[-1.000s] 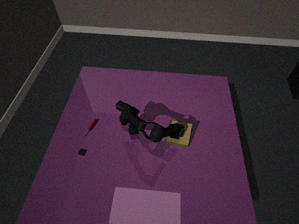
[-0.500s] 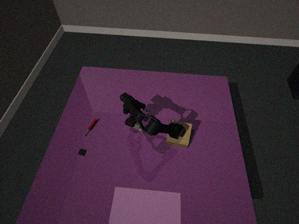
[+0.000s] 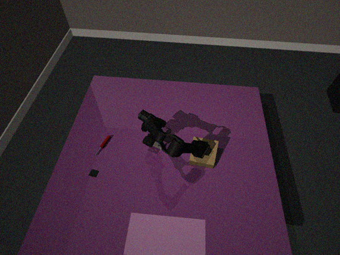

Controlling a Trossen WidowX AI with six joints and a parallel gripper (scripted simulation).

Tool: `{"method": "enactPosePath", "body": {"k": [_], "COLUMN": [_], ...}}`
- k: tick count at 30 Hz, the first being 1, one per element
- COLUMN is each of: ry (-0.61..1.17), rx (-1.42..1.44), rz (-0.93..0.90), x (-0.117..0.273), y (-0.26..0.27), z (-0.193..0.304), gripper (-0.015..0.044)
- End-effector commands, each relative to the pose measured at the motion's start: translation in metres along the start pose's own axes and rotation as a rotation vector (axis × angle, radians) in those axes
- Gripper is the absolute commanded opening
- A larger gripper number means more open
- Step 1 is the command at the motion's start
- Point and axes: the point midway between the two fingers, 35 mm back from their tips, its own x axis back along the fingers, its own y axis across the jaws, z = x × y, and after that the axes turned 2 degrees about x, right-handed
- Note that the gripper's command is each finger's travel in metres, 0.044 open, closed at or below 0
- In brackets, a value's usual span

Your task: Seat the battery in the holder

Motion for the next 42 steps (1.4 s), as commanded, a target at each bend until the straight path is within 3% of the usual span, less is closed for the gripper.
{"method": "enactPosePath", "body": {"k": [1, 42], "ry": [-0.049, -0.297], "rx": [0.001, -0.012], "rz": [-0.001, 0.027], "x": [-0.004, -0.028], "y": [0.003, 0.005], "z": [0.0, 0.009], "gripper": [0.0084, 0.0084]}}
